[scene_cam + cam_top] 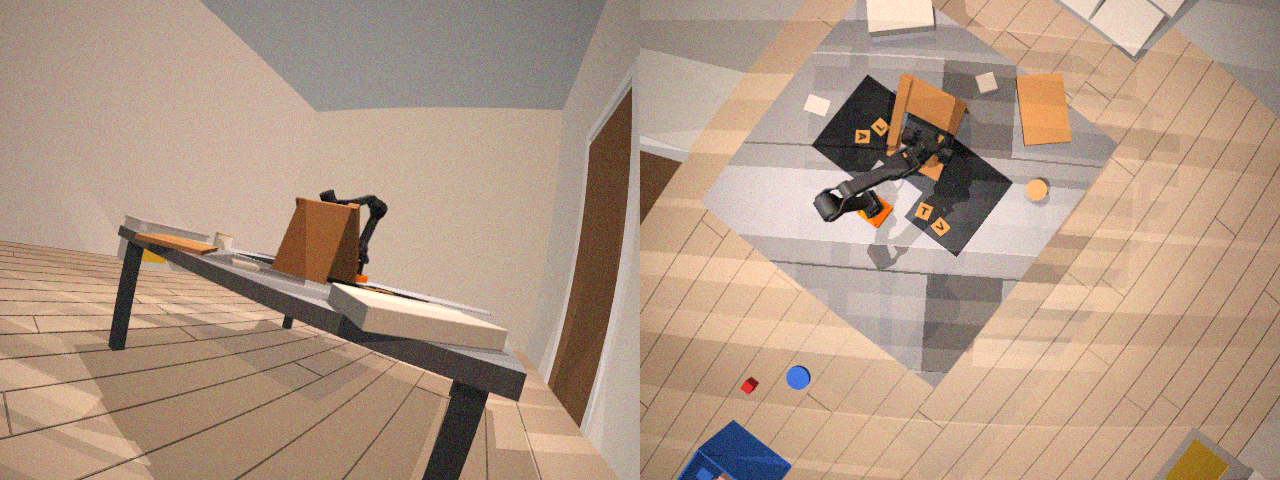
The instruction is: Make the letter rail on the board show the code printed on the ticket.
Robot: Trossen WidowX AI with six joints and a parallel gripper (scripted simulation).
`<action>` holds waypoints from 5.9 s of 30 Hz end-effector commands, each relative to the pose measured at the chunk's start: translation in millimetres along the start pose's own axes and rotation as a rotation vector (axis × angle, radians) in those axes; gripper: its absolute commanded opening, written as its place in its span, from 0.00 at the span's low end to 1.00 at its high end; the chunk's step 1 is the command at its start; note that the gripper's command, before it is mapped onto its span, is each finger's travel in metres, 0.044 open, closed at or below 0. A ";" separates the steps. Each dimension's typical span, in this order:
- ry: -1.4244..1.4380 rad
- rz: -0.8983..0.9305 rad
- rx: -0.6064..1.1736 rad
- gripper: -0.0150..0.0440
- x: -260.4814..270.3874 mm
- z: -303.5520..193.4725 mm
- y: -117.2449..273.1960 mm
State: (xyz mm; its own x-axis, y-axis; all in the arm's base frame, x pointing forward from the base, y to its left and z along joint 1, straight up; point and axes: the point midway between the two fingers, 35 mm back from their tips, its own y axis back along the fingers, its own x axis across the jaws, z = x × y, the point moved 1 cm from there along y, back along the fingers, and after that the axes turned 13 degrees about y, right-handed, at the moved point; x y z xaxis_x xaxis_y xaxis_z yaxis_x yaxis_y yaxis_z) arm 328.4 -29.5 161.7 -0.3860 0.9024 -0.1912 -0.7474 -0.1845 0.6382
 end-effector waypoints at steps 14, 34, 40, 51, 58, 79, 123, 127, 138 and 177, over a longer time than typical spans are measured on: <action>-0.002 -0.003 -0.005 0.25 10.3 3.5 0.5; -0.003 -0.003 -0.005 0.25 21.4 6.0 0.3; -0.003 -0.002 -0.005 0.25 24.7 6.8 0.3; -0.004 -0.002 -0.005 0.25 30.6 8.1 0.2; -0.004 -0.002 -0.005 0.25 34.4 9.0 0.1; -0.005 -0.001 -0.006 0.25 45.5 11.5 0.0; -0.007 0.000 -0.006 0.25 67.3 16.5 -0.2; -0.007 0.001 -0.006 0.25 69.3 17.0 -0.1; -0.007 0.001 -0.006 0.25 74.6 18.3 -0.1; -0.008 0.002 -0.006 0.75 84.6 19.9 8.1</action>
State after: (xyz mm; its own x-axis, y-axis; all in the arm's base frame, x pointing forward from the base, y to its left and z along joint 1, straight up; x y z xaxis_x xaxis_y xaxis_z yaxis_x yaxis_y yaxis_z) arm 303.6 54.1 160.8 -0.3874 0.9034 -0.1837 -0.7442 -0.1888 0.6407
